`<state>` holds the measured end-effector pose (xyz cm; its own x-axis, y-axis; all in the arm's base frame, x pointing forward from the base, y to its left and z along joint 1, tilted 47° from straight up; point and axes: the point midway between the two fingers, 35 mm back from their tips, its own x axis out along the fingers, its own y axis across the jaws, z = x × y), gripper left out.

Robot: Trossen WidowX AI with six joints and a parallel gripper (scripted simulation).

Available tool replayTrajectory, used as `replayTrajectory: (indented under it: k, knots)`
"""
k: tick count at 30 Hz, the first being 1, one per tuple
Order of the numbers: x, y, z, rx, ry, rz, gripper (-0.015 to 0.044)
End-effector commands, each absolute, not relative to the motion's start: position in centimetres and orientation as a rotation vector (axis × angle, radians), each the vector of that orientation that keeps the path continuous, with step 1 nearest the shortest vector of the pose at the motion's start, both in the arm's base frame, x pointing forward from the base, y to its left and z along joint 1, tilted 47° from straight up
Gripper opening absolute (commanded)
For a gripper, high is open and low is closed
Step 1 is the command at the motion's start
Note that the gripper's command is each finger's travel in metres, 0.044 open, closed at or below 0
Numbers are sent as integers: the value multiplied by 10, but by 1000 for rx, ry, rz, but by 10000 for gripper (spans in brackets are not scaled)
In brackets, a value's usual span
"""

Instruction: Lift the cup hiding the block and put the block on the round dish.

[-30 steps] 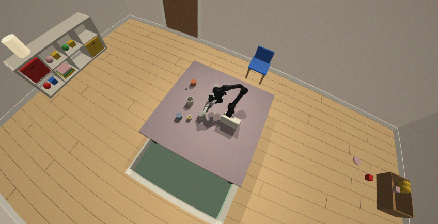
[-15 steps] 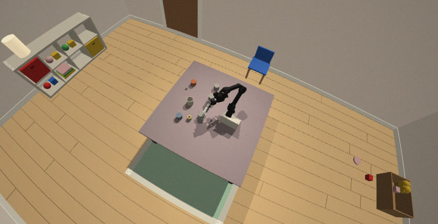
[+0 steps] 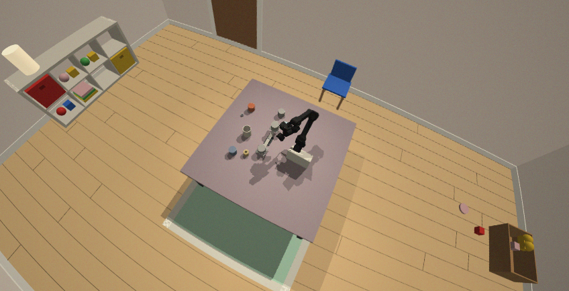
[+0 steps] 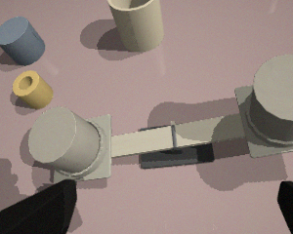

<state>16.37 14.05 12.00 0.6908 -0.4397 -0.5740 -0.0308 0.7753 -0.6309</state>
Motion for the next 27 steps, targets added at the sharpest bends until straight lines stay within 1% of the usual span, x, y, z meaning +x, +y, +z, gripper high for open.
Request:
replayTrajectory:
  k: [1, 12, 27]
  knots:
    - [158, 148, 124, -792, 722, -202, 440]
    - [158, 151, 124, -830, 722, -193, 440]
    - [186, 172, 90, -1203, 1017, -116, 440]
